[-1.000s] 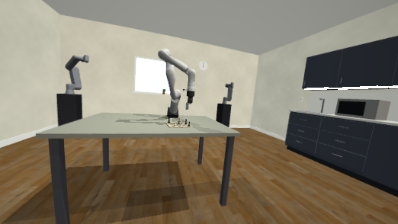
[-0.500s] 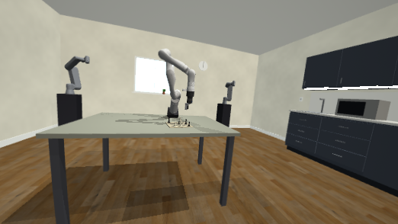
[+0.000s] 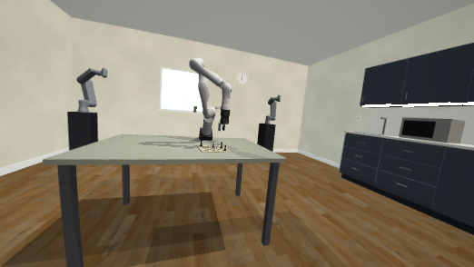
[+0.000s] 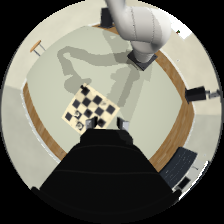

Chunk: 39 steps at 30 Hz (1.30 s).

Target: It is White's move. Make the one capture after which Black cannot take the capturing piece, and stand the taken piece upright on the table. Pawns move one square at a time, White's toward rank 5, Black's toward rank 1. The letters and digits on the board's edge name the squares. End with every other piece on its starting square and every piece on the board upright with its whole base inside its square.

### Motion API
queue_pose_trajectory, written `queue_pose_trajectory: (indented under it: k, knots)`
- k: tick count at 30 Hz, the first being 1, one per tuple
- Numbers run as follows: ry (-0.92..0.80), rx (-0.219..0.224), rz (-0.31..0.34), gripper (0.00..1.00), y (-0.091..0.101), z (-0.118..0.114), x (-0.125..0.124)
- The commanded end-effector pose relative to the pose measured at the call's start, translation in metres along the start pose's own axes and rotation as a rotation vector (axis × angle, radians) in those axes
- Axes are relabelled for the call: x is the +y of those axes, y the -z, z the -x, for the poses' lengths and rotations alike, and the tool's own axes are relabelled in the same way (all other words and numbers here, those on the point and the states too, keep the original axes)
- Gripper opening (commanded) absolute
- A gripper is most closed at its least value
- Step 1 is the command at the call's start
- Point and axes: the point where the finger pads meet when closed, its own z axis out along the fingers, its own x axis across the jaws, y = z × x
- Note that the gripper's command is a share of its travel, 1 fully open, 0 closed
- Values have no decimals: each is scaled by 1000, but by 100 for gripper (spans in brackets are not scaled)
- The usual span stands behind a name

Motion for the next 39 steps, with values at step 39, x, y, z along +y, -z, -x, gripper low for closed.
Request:
queue_pose_trajectory:
  k: [39]
  knots:
    - [-1892, 26, -2, 100, -21, -9, 13]
